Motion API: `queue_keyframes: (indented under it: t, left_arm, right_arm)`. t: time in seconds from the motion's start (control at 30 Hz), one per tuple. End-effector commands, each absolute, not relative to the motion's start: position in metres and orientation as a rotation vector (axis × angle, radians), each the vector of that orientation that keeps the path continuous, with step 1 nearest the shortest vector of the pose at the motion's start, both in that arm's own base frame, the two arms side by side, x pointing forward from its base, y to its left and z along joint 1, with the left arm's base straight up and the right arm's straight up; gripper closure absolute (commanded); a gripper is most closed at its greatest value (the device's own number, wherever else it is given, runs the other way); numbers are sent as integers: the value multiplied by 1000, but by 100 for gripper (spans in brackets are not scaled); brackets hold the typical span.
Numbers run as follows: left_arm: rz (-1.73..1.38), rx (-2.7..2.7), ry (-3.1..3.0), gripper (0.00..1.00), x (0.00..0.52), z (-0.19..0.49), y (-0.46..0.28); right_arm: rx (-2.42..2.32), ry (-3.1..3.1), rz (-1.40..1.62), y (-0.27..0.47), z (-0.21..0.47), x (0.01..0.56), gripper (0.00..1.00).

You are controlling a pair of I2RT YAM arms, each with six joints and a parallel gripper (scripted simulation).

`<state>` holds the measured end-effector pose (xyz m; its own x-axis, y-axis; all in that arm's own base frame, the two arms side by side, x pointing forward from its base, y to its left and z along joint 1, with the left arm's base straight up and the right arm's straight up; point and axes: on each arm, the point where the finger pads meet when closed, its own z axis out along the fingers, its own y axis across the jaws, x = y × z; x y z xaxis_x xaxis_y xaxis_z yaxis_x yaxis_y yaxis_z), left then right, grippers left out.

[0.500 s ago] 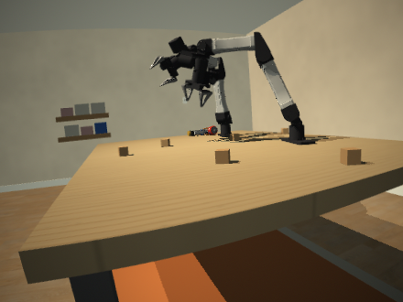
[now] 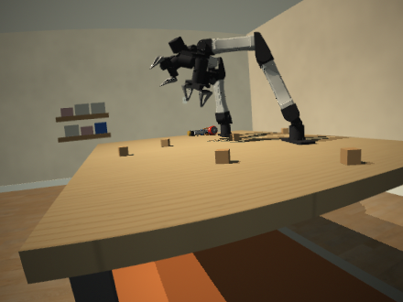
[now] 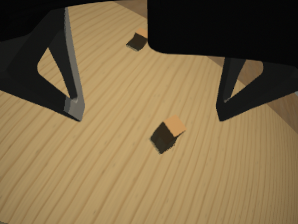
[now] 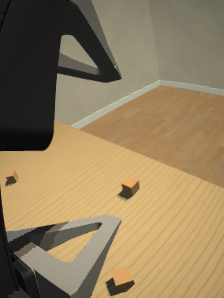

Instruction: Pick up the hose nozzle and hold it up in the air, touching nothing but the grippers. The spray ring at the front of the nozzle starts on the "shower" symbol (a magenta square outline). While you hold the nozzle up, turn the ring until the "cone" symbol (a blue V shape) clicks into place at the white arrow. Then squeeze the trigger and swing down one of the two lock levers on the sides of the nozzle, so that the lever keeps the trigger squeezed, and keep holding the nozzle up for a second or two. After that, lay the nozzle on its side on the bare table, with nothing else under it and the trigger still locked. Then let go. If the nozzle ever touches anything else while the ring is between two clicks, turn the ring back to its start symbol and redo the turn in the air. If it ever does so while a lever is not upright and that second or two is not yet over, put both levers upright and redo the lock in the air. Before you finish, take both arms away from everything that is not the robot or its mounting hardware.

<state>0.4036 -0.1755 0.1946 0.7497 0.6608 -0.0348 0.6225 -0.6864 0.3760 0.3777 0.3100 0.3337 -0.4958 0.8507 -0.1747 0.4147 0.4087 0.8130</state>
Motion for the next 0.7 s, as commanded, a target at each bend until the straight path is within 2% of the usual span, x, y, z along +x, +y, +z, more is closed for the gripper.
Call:
queue_keyframes:
  t: [0.0,0.07,0.1,0.63,0.67]
  left_arm:
    - [158,2575,981,0,404,199,-176]
    - [158,2575,981,0,404,199,-176]
    - [158,2575,981,0,404,199,-176]
    - [158,2575,981,0,404,199,-176]
    - [158,2575,981,0,404,199,-176]
  right_arm:
    - [1069,2072,982,310,339,377,0]
    - [1069,2072,982,310,339,377,0]
    - [1069,2072,982,310,339,377,63]
    - [1069,2072,982,310,339,377,63]
    - [1069,2072,982,310,339,377,22]
